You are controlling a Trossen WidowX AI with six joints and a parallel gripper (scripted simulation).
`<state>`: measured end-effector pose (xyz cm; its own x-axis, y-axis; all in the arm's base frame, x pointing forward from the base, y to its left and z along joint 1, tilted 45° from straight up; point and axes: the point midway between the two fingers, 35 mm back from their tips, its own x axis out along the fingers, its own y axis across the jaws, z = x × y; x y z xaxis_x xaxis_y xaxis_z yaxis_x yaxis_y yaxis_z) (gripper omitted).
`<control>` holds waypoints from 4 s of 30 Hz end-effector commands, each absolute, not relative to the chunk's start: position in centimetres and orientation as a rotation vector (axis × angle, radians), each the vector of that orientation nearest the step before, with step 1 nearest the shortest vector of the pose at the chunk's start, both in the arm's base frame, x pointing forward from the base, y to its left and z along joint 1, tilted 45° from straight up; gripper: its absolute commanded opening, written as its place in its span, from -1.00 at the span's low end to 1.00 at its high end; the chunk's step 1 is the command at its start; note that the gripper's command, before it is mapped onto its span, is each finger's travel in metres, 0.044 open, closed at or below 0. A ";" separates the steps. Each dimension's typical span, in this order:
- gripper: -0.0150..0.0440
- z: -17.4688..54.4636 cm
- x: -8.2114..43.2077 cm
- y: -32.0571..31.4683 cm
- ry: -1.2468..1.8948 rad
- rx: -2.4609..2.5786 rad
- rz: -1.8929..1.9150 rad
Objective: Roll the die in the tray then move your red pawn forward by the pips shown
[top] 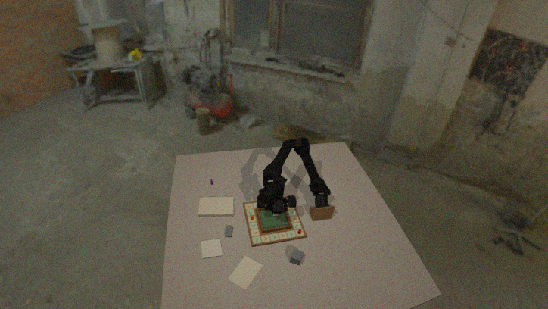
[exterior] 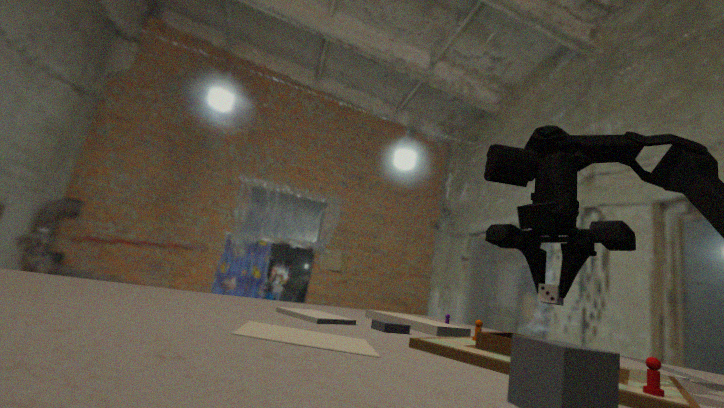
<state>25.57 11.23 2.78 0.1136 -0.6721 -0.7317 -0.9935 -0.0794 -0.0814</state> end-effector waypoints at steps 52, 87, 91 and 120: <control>-0.49 7.0 26.2 9.1 1.075 -1.271 1.398; -0.49 7.1 26.3 9.1 1.075 -1.271 1.398; -0.49 7.1 26.3 9.1 1.075 -1.271 1.398; 0.49 8.9 26.0 10.8 1.078 -1.271 1.398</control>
